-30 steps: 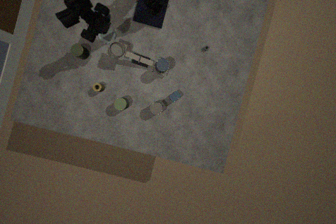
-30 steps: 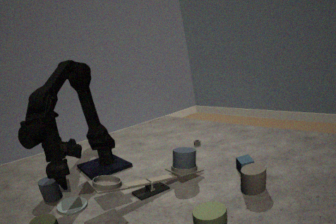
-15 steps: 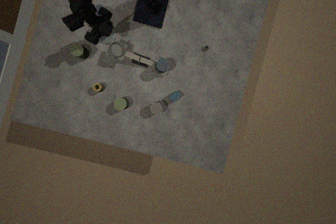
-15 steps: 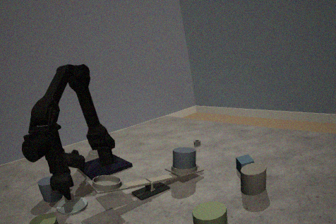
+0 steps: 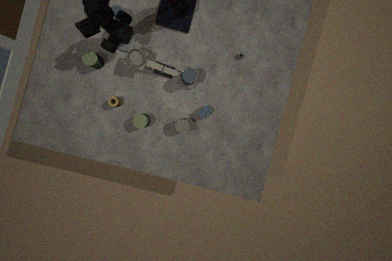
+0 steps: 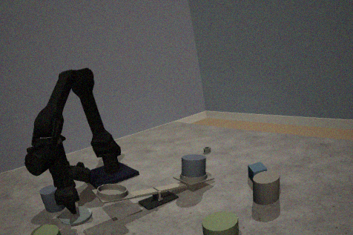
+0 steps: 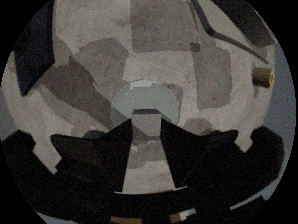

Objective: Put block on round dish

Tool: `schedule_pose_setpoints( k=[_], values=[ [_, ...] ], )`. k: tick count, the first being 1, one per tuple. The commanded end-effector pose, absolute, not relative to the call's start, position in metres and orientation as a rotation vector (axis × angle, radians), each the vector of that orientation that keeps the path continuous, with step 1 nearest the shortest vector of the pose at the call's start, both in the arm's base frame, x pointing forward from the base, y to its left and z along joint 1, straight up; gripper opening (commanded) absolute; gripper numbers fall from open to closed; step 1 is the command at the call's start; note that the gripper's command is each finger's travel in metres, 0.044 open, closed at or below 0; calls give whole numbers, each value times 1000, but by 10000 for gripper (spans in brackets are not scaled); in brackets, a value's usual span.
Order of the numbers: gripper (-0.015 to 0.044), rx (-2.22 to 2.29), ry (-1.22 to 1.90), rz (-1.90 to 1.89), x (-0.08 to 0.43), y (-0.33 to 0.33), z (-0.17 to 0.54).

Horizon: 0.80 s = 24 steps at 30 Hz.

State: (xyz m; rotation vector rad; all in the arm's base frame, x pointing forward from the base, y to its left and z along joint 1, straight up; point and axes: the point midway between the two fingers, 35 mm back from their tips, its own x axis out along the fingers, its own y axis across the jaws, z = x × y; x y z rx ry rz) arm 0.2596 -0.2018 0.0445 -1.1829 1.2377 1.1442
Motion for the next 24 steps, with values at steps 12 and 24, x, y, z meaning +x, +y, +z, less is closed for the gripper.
schedule_pose_setpoints(
  k=[12,24],
  values=[
    [420,-1182,1238,1139,260,-202,46],
    [440,-1174,1238,1114,260,-204,92]
  ],
)
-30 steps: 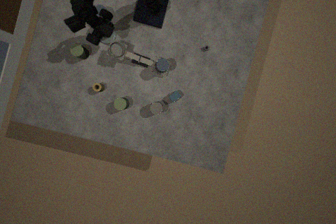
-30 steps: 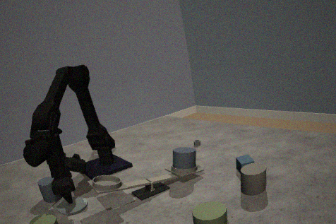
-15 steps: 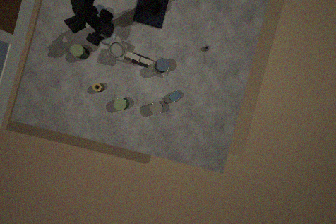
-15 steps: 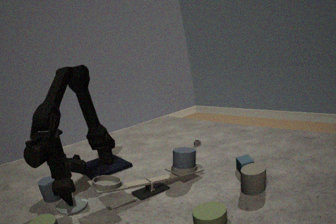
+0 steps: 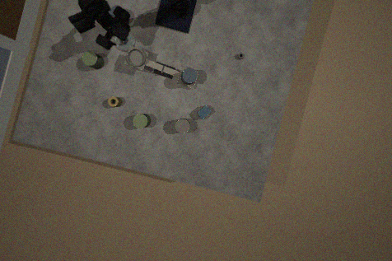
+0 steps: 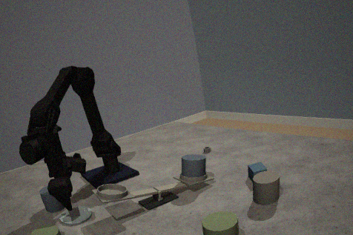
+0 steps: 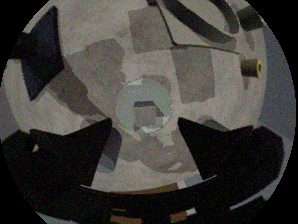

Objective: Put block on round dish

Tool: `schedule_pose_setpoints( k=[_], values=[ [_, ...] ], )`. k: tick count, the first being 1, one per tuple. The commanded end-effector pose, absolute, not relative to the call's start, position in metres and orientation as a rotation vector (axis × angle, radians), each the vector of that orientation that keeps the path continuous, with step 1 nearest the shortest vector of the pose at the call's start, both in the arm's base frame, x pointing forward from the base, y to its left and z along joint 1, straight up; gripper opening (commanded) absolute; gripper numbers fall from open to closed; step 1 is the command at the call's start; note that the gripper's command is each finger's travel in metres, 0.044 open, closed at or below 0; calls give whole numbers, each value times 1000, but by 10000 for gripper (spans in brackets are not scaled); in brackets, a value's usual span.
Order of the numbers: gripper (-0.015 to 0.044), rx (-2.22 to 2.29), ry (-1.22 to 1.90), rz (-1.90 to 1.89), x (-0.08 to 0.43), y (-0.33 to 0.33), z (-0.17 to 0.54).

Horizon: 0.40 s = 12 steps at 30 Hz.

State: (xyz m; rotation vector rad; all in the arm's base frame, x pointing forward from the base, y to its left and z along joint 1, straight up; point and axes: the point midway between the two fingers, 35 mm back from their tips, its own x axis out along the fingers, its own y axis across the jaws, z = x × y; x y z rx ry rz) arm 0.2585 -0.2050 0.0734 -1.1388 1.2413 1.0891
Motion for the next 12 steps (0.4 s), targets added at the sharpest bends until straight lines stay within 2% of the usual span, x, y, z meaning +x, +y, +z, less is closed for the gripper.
schedule_pose_setpoints(
  k=[1,6,12],
  values=[
    [440,-1182,1237,1130,260,-202,98],
    [440,-1188,1236,1143,259,-201,104],
    [440,-1176,1235,1133,256,-199,146]
  ],
)
